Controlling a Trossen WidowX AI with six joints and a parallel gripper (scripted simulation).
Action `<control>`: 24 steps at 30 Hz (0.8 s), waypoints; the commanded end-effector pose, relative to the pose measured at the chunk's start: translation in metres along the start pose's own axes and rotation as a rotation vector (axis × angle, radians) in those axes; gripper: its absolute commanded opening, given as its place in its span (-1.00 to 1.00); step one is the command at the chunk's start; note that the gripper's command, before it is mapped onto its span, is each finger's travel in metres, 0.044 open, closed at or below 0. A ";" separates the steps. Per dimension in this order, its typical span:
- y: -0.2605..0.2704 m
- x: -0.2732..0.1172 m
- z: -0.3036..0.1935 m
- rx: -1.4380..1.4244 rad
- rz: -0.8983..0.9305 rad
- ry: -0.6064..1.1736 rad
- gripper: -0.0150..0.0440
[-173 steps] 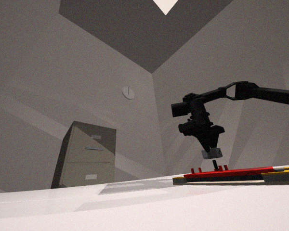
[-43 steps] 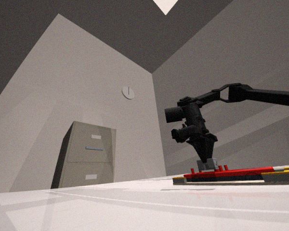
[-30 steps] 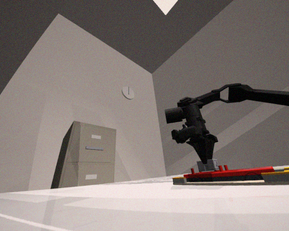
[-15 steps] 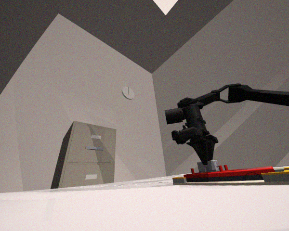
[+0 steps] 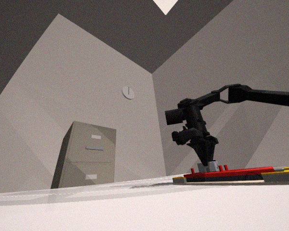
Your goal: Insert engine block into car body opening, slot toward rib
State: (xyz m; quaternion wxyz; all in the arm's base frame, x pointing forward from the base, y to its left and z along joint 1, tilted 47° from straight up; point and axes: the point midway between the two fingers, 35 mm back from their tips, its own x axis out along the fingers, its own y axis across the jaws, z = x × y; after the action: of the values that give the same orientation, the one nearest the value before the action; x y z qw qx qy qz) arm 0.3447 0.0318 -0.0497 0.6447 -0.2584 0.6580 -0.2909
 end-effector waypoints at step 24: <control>0.000 0.002 0.000 0.000 -0.001 -0.001 1.00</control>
State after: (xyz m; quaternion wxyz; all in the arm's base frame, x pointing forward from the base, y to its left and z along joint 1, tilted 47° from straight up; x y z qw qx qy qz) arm 0.3446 0.0301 -0.0512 0.6447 -0.2587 0.6579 -0.2909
